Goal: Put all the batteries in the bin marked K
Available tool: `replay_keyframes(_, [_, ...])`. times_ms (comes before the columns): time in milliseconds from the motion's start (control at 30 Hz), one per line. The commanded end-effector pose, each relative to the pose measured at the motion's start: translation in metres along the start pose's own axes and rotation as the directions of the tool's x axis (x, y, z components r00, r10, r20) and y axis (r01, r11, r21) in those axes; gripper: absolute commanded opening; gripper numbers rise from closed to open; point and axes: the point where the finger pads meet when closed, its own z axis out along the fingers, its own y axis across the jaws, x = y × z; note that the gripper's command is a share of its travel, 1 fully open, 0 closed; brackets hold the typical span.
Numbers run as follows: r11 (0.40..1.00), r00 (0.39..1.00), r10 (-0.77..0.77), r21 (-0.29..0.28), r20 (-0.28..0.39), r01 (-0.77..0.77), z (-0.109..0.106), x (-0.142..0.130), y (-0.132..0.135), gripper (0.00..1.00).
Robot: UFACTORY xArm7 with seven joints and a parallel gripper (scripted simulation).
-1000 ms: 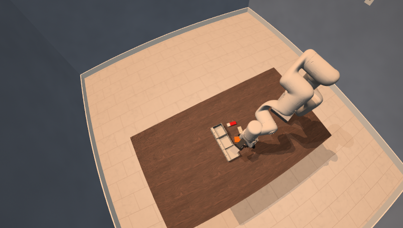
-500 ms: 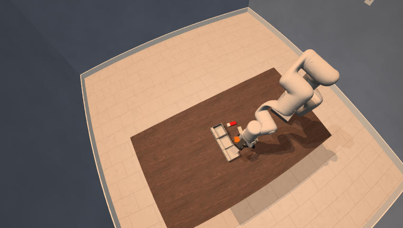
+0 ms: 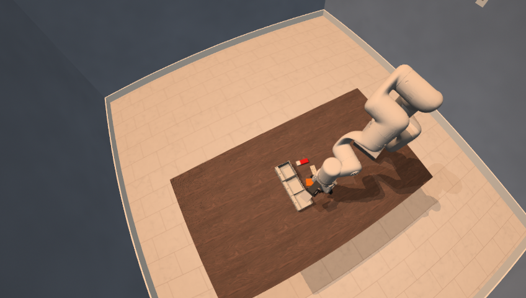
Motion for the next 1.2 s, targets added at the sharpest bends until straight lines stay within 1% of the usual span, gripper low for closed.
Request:
replay_keyframes(0, [1.000, 1.000, 0.000, -0.001, -0.003, 0.000, 0.003, 0.001, 0.000, 0.28])
replay_keyframes(433, [1.000, 1.000, 0.000, -0.001, -0.003, 0.000, 0.055, 0.002, 0.000, 0.28])
replay_keyframes(500, [1.000, 1.000, 0.000, -0.001, -0.003, 0.000, 0.055, 0.002, 0.000, 0.28])
replay_keyframes(567, [1.000, 1.000, 0.000, -0.001, -0.003, 0.000, 0.061, 0.002, 0.001, 0.28])
replay_keyframes(700, [1.000, 1.000, 0.000, -0.001, -0.003, 0.000, 0.061, 0.003, 0.001, 0.28])
replay_keyframes(1000, [1.000, 1.000, 0.000, -0.001, -0.003, 0.000, 0.074, 0.002, 0.000, 0.28])
replay_keyframes(1167, [1.000, 1.000, 0.000, -0.001, -0.003, 0.000, 0.074, 0.002, 0.000, 0.28])
